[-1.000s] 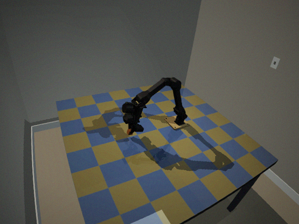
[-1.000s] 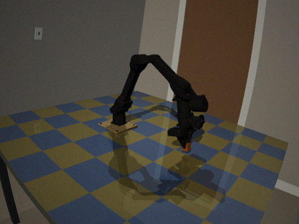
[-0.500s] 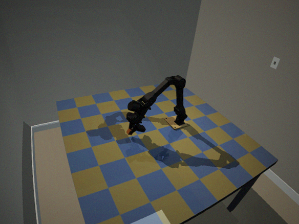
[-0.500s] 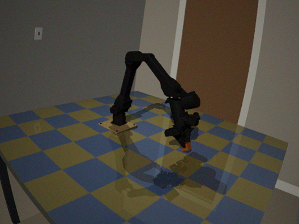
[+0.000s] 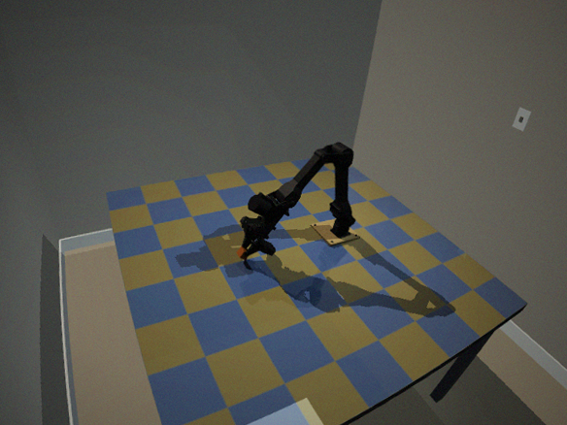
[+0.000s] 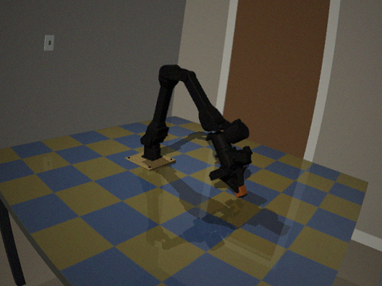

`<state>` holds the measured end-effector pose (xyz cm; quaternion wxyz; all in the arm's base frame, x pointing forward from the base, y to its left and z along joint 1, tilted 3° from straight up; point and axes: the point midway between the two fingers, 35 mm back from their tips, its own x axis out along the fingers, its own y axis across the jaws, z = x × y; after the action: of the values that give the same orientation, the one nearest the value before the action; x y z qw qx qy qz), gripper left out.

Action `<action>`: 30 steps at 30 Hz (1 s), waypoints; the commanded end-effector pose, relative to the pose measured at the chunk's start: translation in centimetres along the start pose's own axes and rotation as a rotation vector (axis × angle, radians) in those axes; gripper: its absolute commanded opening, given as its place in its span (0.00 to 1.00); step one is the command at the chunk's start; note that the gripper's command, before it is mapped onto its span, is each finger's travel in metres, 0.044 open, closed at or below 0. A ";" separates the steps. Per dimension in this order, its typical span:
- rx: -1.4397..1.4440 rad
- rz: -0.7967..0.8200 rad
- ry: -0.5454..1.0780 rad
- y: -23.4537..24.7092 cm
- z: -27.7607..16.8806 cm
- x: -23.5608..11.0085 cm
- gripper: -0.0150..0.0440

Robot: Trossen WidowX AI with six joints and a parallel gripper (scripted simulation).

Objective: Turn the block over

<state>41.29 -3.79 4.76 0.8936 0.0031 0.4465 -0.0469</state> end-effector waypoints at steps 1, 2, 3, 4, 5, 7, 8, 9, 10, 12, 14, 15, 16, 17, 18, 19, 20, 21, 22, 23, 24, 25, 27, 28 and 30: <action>-0.004 0.004 -0.063 0.1 -0.5 0.8 0.25; -0.004 0.004 -0.079 0.1 -0.5 0.9 0.25; -0.004 0.004 -0.095 0.1 -0.6 1.0 0.25; -0.004 0.004 -0.111 0.1 -0.7 1.1 0.25; -0.004 0.004 -0.128 0.1 -0.7 1.2 0.25; -0.004 0.004 -0.160 0.1 -0.8 1.3 0.25; -0.004 0.004 -0.176 0.1 -0.9 1.3 0.25; -0.004 0.004 -0.192 0.1 -1.0 1.4 0.25; -0.004 0.004 -0.209 0.1 -1.1 1.4 0.25; -0.004 0.004 -0.241 0.0 -1.2 1.4 0.25; -0.004 0.004 -0.273 0.0 -1.4 1.3 0.25; -0.004 0.004 -0.289 0.0 -1.5 1.3 0.25; -0.005 0.004 -0.306 0.0 -1.5 1.2 0.25; -0.005 0.003 -0.322 0.0 -1.6 1.1 0.25; -0.005 0.003 -0.338 0.0 -1.7 1.0 0.25; -0.005 0.003 -0.354 0.0 -1.8 0.9 0.25; -0.005 0.003 -0.370 0.0 -1.9 0.8 0.25; -0.005 0.003 -0.383 0.0 -2.0 0.7 0.25; -0.006 0.003 -0.391 0.0 -2.0 0.7 0.25; -0.006 0.003 -0.394 0.0 -2.0 0.6 0.25; -0.006 0.003 -0.394 0.0 -2.0 0.6 0.25; -0.006 0.003 -0.394 0.0 -2.0 0.6 0.25; -0.006 0.003 -0.401 0.0 -2.0 0.6 0.25; -0.006 0.003 -0.410 0.0 -2.0 0.6 0.25; -0.006 0.003 -0.417 0.0 -2.0 0.5 0.25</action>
<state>40.26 -3.79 3.25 0.9652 -0.0065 0.2572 -0.0462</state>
